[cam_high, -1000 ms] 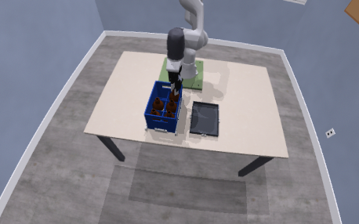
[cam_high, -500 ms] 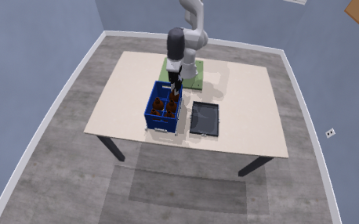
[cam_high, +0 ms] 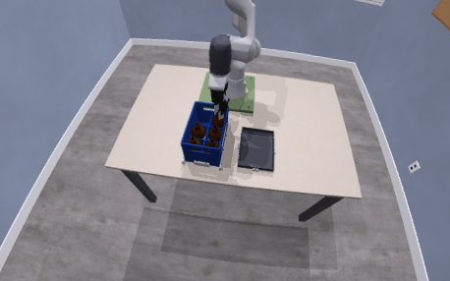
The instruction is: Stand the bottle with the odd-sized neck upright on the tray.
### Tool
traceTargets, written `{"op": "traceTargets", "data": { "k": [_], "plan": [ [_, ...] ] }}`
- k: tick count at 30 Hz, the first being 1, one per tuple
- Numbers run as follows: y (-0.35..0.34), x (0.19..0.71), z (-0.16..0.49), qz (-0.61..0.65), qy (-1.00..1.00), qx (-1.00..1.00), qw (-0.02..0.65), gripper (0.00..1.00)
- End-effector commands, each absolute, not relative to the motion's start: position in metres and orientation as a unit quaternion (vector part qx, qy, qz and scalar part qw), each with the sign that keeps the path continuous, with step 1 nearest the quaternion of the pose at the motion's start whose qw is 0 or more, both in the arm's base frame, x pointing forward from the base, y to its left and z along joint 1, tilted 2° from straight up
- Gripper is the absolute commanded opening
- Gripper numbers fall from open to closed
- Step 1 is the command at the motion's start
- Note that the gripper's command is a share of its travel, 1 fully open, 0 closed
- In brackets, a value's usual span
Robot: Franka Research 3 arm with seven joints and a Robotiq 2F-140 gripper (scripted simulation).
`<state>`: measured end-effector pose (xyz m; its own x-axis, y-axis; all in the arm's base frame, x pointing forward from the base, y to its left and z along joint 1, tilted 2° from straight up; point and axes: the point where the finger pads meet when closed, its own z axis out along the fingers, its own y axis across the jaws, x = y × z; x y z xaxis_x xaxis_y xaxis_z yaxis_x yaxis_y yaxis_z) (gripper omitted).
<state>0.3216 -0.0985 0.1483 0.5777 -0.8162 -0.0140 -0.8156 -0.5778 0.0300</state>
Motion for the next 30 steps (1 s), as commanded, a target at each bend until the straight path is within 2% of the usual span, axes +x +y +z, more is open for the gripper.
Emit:
{"op": "traceTargets", "data": {
  "k": [1,30],
  "plan": [
    [-0.099,0.322,0.147,-0.013,-0.461,0.887,0.011,0.10],
    [-0.100,0.322,0.161,-0.013,-0.461,0.887,0.011,0.10]
  ]
}}
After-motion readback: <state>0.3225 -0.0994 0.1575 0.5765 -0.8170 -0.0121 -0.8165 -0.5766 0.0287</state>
